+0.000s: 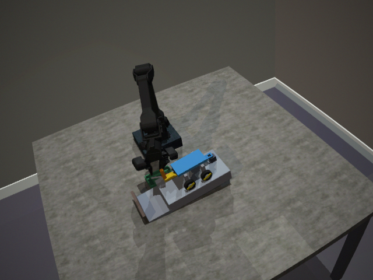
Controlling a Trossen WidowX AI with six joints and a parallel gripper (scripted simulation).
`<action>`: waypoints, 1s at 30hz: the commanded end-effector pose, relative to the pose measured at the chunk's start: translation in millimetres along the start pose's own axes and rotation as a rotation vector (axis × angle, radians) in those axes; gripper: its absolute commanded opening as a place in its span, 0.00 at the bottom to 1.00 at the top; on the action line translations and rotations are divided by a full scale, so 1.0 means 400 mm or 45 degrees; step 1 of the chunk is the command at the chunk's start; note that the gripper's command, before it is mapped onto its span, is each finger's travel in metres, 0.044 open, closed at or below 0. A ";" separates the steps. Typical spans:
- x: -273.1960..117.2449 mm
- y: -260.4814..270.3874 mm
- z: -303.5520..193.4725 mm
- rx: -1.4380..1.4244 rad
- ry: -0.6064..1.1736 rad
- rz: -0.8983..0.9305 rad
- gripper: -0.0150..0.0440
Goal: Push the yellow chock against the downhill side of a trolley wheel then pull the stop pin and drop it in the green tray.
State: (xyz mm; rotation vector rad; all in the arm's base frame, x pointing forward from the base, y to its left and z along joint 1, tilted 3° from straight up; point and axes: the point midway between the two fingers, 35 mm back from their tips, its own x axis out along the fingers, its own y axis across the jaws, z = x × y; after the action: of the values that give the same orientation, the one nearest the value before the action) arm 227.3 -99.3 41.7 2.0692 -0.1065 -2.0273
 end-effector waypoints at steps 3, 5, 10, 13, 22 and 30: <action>0.005 -0.008 0.003 0.004 -0.010 0.003 0.58; 0.006 -0.010 0.003 0.004 -0.010 0.003 0.58; 0.007 -0.015 0.002 0.004 -0.010 0.003 0.58; 0.008 -0.018 0.001 0.004 -0.010 0.003 0.58; 0.011 -0.028 -0.001 0.004 -0.010 0.002 0.58; 0.014 -0.037 -0.003 0.004 -0.010 0.002 0.58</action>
State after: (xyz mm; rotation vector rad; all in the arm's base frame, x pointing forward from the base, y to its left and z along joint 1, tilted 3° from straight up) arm 228.7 -87.2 35.7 2.0709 -0.1054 -2.0270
